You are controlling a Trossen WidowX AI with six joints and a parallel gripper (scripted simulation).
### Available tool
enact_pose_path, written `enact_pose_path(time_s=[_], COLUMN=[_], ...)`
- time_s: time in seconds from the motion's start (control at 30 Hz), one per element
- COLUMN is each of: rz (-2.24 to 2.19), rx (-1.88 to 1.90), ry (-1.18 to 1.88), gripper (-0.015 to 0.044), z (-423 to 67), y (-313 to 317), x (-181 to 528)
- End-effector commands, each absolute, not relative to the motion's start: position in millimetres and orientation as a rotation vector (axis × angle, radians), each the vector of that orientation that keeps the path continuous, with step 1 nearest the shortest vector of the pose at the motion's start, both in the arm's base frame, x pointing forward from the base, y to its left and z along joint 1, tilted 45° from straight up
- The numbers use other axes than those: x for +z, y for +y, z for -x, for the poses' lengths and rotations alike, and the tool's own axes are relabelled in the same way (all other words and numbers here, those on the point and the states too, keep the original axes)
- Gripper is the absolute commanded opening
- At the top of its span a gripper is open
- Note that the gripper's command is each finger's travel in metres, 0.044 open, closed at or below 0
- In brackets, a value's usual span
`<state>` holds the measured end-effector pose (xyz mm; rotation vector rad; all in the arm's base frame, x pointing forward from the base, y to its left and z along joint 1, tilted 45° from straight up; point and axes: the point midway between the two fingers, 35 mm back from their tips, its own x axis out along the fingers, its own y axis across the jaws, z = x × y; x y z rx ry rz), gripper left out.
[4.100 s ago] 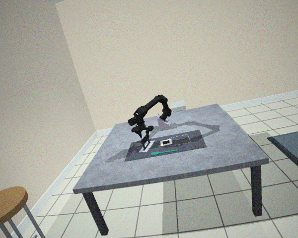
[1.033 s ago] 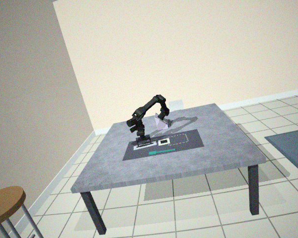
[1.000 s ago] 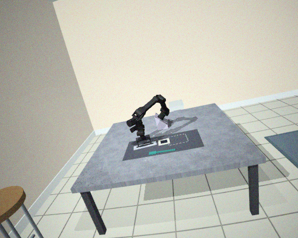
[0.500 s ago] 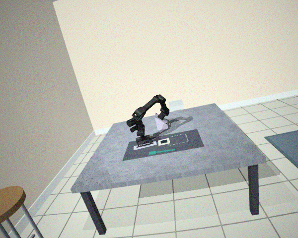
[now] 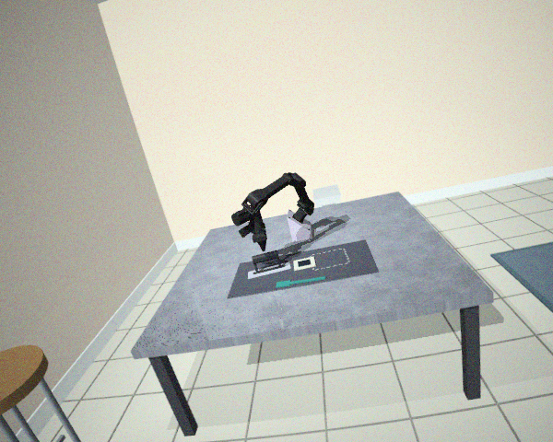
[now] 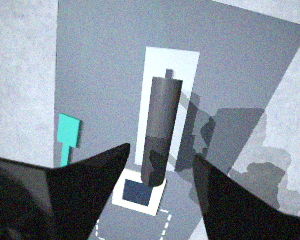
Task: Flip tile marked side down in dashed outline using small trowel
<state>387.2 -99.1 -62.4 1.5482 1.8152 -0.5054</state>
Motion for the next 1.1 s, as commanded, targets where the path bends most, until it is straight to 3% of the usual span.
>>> enact_pose_path(time_s=[0.0,1.07], rz=[-1.471,-0.668], rx=[-0.409,0.548], ry=[1.818,1.581], gripper=[0.0270,0.0270], z=[-387.3,-388.7], y=[-97.9,-97.7], x=[-63.0,-63.5])
